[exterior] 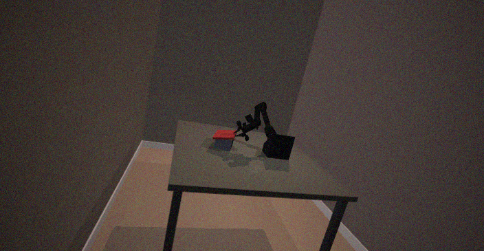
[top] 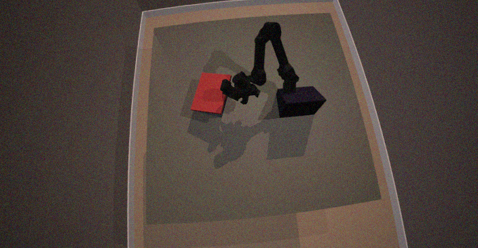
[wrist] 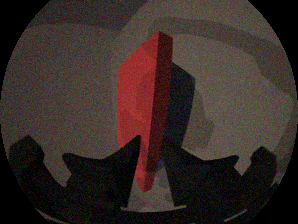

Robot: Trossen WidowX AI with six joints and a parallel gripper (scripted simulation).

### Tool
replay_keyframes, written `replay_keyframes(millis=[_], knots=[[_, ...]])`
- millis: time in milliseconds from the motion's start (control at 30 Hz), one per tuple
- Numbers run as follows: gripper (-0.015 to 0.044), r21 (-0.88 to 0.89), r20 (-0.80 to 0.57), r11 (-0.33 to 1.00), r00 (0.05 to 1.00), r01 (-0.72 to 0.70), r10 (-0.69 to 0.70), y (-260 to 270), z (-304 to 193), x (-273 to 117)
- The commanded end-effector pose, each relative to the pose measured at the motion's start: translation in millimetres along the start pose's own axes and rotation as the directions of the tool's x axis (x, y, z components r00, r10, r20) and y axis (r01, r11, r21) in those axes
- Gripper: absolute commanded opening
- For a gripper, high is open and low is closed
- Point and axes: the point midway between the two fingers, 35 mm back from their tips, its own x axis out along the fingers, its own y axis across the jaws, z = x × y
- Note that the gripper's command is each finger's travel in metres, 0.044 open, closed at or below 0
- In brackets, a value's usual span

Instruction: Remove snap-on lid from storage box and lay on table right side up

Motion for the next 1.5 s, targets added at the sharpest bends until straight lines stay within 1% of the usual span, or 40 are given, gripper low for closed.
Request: replay_keyframes(millis=[0,1467], knots=[[0.0000,0.018,-0.002,1.000,1.000,-0.013,0.013,12,1,-6],[0.0000,0.019,-0.003,1.000,1.000,-0.013,0.013,70,2,-27]])
